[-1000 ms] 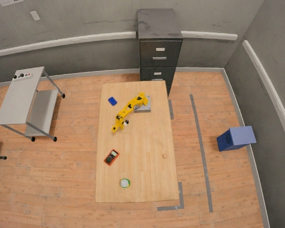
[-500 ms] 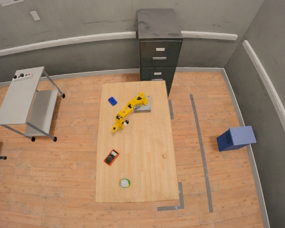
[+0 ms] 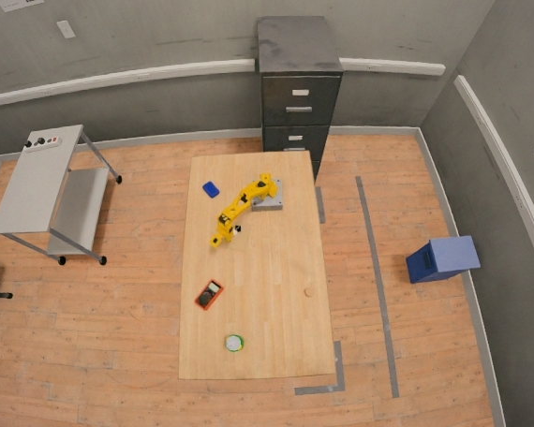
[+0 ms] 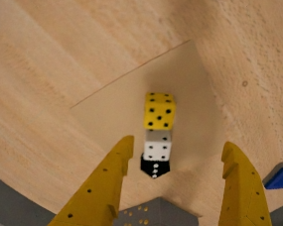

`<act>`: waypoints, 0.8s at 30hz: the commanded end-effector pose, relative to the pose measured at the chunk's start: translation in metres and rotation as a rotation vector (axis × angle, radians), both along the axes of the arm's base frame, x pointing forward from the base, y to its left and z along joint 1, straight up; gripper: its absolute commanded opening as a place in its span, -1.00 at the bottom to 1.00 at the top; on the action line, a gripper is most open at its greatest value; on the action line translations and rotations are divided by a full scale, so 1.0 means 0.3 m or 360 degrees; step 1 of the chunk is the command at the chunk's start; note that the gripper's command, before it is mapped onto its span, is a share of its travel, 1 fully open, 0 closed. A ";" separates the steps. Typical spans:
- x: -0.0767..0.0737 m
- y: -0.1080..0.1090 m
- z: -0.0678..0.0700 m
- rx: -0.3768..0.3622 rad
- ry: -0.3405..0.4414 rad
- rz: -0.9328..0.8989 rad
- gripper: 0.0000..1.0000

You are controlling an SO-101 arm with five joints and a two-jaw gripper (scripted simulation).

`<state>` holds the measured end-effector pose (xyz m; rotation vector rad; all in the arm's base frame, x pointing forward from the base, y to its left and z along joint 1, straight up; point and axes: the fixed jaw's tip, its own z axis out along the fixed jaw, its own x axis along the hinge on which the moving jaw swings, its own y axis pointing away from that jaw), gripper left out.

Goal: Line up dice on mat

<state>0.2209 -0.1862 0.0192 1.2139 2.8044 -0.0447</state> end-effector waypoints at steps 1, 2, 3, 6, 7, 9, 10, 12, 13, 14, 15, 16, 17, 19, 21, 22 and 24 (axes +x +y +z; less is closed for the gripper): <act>0.021 0.053 0.046 -0.0002 -0.0003 0.0104 -0.34; 0.025 0.072 0.055 0.0004 0.0005 0.0138 -0.34; 0.028 0.092 0.064 0.0010 0.0014 0.0176 -0.34; 0.030 0.115 0.073 0.0017 0.0024 0.0217 -0.34; 0.031 0.139 0.083 0.0025 0.0034 0.0260 -0.34; 0.029 0.192 0.104 0.0039 0.0057 0.0355 -0.34; 0.026 0.220 0.114 0.0047 0.0070 0.0405 -0.34; 0.014 0.278 0.134 0.0062 0.0097 0.0509 -0.34; 0.005 0.307 0.142 0.0069 0.0111 0.0562 -0.34; -0.004 0.335 0.151 0.0073 0.0121 0.0615 -0.34; -0.012 0.362 0.158 0.0074 0.0127 0.0668 -0.34; -0.022 0.388 0.165 0.0075 0.0132 0.0721 -0.34; -0.034 0.413 0.170 0.0076 0.0138 0.0772 -0.34; -0.058 0.458 0.178 0.0077 0.0149 0.0870 -0.34; -0.085 0.498 0.183 0.0078 0.0160 0.0960 -0.34; -0.085 0.498 0.183 0.0078 0.0160 0.0960 -0.34; -0.098 0.515 0.184 0.0078 0.0164 0.1001 -0.34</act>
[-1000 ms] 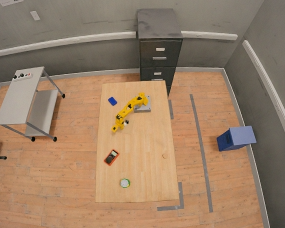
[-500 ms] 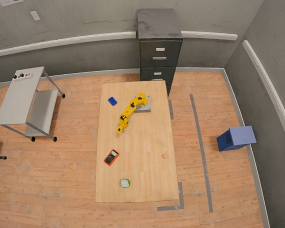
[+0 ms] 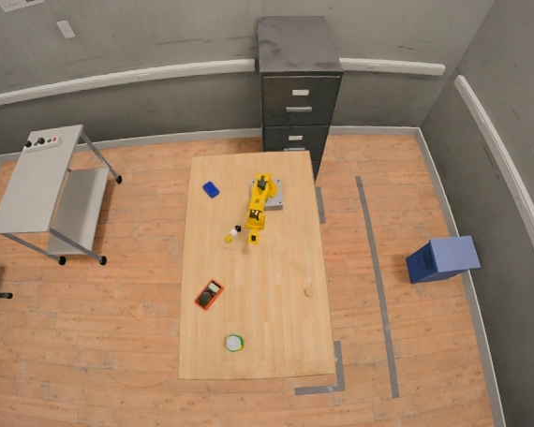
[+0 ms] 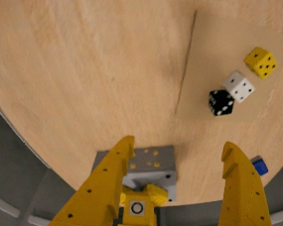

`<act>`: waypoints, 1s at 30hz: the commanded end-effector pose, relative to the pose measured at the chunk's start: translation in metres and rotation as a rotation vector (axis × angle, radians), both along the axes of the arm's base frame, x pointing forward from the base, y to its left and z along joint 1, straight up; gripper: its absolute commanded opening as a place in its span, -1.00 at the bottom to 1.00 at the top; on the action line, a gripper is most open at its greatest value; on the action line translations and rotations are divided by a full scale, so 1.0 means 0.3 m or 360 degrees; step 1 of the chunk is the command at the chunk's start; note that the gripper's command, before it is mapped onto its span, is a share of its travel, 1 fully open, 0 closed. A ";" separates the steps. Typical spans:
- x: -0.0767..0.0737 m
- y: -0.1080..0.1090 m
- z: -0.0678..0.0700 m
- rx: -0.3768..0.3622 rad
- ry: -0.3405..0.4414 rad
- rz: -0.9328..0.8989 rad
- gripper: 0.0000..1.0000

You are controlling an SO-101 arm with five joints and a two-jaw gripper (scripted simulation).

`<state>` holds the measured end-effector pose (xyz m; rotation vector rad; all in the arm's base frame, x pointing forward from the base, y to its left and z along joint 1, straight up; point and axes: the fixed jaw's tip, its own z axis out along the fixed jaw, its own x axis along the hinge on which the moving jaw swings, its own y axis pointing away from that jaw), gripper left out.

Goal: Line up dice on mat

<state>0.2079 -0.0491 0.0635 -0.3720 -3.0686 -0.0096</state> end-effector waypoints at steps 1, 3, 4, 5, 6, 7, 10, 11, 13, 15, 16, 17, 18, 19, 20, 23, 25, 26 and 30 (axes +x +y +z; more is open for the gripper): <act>-0.067 0.073 0.037 -0.0008 -0.0041 0.0123 -0.34; -0.091 0.098 0.037 -0.0005 -0.0035 0.0188 -0.34; -0.101 0.108 0.037 -0.0004 -0.0032 0.0216 -0.34; -0.109 0.117 0.036 -0.0003 -0.0030 0.0239 -0.34; -0.117 0.124 0.035 -0.0003 -0.0028 0.0260 -0.34; -0.124 0.130 0.035 -0.0002 -0.0027 0.0276 -0.34; -0.135 0.140 0.033 -0.0001 -0.0024 0.0306 -0.34; -0.137 0.141 0.033 -0.0001 -0.0023 0.0310 -0.34; -0.138 0.142 0.033 -0.0001 -0.0023 0.0314 -0.34; -0.138 0.142 0.033 -0.0001 -0.0023 0.0314 -0.34; -0.138 0.142 0.033 -0.0001 -0.0023 0.0314 -0.34; -0.138 0.142 0.033 -0.0001 -0.0023 0.0314 -0.34; -0.138 0.142 0.033 -0.0001 -0.0023 0.0314 -0.34; -0.138 0.142 0.033 -0.0001 -0.0023 0.0314 -0.34; -0.138 0.142 0.033 -0.0001 -0.0023 0.0314 -0.34; -0.138 0.142 0.033 -0.0001 -0.0023 0.0314 -0.34; -0.138 0.142 0.033 -0.0001 -0.0023 0.0314 -0.34; -0.138 0.142 0.033 -0.0001 -0.0023 0.0314 -0.34; -0.138 0.142 0.033 -0.0001 -0.0023 0.0314 -0.34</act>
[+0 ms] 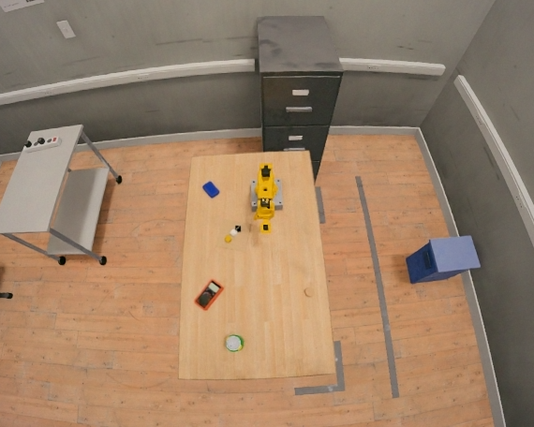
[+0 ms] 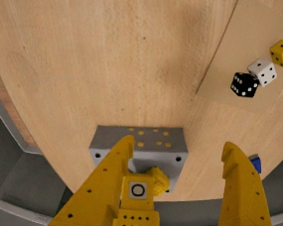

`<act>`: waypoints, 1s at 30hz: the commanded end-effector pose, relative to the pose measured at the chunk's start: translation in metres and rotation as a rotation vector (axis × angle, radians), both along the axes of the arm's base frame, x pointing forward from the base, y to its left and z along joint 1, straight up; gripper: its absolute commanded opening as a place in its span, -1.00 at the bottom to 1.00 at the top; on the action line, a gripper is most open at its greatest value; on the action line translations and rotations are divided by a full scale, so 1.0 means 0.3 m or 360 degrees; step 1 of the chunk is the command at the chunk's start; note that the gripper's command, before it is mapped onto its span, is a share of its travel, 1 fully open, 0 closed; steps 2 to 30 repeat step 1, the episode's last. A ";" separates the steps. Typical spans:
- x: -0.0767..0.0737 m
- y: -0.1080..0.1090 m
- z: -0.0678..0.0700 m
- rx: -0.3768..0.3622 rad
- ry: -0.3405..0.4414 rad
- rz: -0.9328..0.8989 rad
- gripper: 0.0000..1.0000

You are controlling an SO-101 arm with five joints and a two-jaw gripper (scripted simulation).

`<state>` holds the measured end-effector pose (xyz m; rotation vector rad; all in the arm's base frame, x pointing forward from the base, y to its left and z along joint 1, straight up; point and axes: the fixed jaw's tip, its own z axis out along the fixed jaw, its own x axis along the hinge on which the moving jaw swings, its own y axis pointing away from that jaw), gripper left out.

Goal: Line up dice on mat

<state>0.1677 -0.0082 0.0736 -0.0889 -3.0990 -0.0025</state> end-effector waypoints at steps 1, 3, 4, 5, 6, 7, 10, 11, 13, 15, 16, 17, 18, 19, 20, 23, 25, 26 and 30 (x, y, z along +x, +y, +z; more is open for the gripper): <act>-0.004 0.006 -0.001 0.0001 -0.0008 0.0021 -0.34; -0.004 0.006 -0.001 0.0001 -0.0008 0.0021 -0.34; -0.004 0.006 -0.001 0.0001 -0.0008 0.0021 -0.34; -0.004 0.006 -0.001 0.0001 -0.0008 0.0021 -0.34; -0.004 0.006 -0.001 0.0001 -0.0008 0.0021 -0.34; -0.004 0.006 -0.001 0.0001 -0.0008 0.0021 -0.34; -0.004 0.006 -0.001 0.0001 -0.0008 0.0021 -0.34; -0.004 0.006 -0.001 0.0001 -0.0008 0.0021 -0.34; -0.004 0.006 -0.001 0.0001 -0.0008 0.0021 -0.34; -0.004 0.006 -0.001 0.0001 -0.0008 0.0021 -0.34; -0.004 0.006 -0.001 0.0001 -0.0008 0.0021 -0.34; -0.004 0.006 -0.001 0.0001 -0.0008 0.0021 -0.34; -0.004 0.006 -0.001 0.0001 -0.0008 0.0021 -0.34; -0.004 0.006 -0.001 0.0001 -0.0008 0.0021 -0.34; -0.004 0.006 -0.001 0.0001 -0.0008 0.0021 -0.34; -0.004 0.006 -0.001 0.0001 -0.0008 0.0021 -0.34; -0.004 0.006 -0.001 0.0001 -0.0008 0.0021 -0.34; -0.004 0.006 -0.001 0.0001 -0.0008 0.0021 -0.34; -0.004 0.006 -0.001 0.0001 -0.0008 0.0021 -0.34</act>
